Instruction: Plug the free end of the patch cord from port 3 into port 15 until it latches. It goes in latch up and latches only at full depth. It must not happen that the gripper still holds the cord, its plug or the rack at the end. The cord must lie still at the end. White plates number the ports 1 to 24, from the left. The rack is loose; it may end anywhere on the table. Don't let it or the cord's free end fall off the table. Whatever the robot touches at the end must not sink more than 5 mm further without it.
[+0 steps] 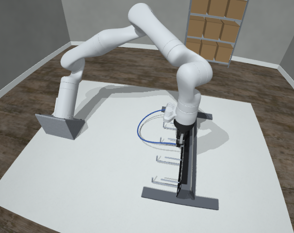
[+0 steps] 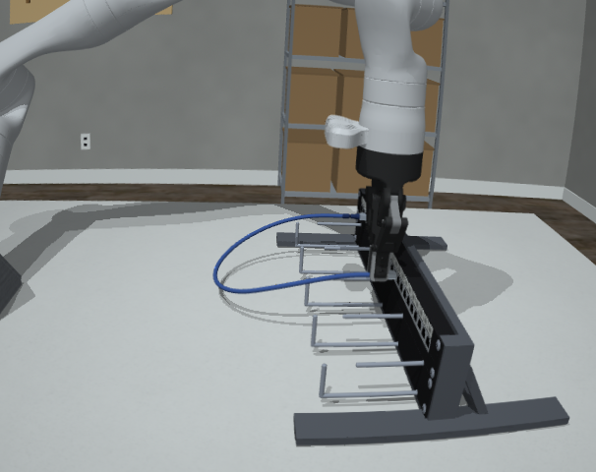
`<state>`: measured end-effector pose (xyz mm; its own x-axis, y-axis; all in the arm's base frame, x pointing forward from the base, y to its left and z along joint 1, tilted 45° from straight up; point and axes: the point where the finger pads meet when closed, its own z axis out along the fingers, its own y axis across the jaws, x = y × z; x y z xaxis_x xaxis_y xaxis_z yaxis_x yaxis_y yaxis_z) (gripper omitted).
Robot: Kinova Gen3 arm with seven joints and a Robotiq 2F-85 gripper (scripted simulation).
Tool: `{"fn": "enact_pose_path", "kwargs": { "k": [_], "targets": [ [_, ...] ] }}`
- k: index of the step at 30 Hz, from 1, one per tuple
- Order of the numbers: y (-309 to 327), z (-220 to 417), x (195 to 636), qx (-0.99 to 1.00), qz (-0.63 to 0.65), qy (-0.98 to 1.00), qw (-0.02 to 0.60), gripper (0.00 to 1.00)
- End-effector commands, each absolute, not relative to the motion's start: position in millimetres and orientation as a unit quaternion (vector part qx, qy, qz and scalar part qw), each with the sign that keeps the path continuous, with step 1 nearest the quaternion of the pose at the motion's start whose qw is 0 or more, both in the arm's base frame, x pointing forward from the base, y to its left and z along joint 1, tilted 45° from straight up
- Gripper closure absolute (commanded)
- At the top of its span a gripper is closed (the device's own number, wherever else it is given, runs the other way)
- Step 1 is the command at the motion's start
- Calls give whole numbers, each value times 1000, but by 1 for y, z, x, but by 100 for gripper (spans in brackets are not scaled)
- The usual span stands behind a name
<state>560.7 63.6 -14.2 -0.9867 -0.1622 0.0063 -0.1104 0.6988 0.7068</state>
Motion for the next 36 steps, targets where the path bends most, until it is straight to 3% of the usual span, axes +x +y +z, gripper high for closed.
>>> {"fn": "enact_pose_path", "kwargs": {
  "k": [1, 36],
  "targets": [
    [63, -13, 562, 74, -381, -921, 33, 100],
    [63, -13, 565, 74, -381, -921, 33, 100]
  ]
}}
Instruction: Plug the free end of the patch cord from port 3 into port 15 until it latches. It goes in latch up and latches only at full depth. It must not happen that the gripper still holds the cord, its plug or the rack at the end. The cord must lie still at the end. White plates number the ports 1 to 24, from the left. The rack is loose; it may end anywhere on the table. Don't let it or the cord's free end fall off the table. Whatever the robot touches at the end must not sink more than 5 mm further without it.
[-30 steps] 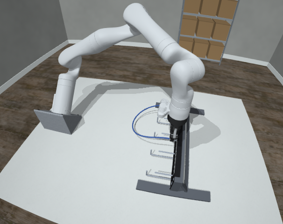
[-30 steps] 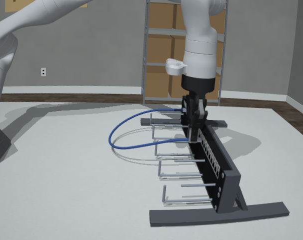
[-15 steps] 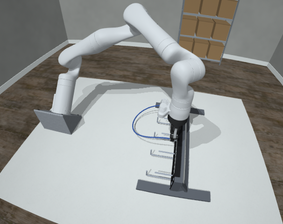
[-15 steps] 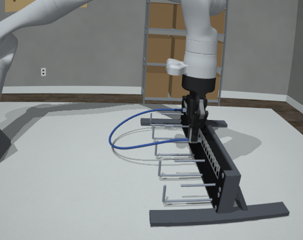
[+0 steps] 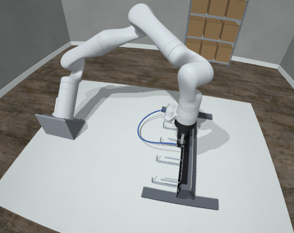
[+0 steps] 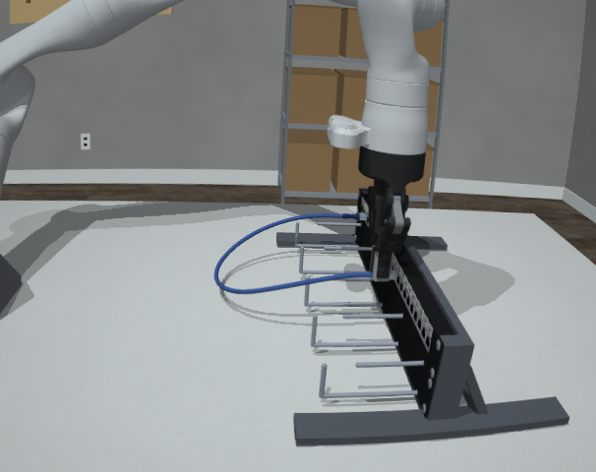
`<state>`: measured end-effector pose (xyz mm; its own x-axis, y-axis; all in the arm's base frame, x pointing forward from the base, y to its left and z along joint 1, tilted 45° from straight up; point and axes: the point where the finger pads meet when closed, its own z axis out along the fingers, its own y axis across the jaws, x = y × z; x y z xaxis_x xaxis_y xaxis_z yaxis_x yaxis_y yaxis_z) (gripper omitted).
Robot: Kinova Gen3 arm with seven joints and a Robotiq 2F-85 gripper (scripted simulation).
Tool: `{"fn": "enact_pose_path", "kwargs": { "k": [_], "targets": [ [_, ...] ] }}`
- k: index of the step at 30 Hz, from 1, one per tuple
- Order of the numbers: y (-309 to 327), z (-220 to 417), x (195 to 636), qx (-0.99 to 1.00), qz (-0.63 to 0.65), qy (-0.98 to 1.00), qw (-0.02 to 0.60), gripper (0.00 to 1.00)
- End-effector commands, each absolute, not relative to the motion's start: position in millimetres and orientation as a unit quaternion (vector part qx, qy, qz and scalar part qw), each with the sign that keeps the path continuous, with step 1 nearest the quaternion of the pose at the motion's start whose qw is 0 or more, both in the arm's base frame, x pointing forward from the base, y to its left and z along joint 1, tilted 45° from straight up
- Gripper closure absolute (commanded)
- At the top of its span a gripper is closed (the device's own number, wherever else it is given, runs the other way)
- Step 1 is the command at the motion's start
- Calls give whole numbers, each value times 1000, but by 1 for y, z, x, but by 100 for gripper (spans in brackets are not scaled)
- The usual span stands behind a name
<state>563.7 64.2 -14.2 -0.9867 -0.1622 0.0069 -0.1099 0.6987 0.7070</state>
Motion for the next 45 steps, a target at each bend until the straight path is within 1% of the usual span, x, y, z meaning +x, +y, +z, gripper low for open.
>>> {"fn": "enact_pose_path", "kwargs": {
  "k": [1, 45],
  "targets": [
    [63, -13, 565, 74, -381, -921, 33, 100],
    [64, -13, 569, 74, -380, -922, 30, 100]
  ]
}}
